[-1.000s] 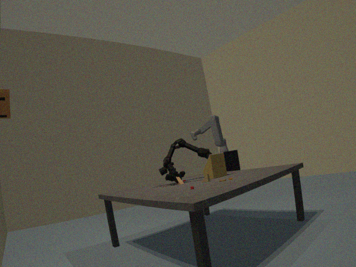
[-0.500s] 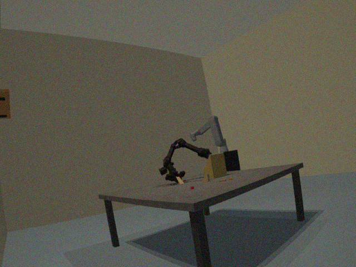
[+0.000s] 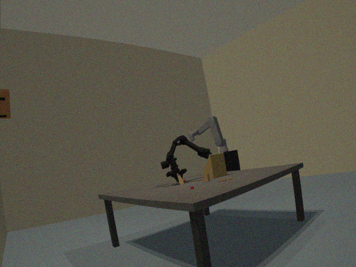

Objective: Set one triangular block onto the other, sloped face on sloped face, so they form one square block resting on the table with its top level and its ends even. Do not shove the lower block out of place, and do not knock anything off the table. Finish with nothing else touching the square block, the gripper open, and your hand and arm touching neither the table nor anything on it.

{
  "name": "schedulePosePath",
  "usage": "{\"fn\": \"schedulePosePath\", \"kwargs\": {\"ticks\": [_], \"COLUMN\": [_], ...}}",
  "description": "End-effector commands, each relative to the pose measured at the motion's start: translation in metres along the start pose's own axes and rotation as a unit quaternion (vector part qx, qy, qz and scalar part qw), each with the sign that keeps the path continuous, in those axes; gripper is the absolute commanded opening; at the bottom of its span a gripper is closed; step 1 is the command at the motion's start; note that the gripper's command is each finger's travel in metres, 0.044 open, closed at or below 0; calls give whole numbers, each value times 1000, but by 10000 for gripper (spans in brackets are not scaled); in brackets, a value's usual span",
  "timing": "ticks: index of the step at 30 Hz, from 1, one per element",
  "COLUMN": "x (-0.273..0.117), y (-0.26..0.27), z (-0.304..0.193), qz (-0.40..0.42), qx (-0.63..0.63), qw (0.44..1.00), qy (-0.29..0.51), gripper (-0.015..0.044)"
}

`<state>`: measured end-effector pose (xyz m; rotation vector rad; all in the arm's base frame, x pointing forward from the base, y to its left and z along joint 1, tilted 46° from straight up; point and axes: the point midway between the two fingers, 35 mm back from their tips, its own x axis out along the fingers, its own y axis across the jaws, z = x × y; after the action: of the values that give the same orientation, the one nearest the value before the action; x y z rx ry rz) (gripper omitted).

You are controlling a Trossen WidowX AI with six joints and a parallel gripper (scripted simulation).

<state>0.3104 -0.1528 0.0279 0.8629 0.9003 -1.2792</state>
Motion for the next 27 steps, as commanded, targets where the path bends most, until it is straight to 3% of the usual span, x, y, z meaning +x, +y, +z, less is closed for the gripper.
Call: {"fn": "schedulePosePath", "kwargs": {"ticks": [1,27], "x": [-3,4], "y": [-1,-1], "z": [-7,-56], "qz": [3,3], "qx": [3,4], "qw": [999,925], "qy": [-52,-379], "gripper": [0,0]}}
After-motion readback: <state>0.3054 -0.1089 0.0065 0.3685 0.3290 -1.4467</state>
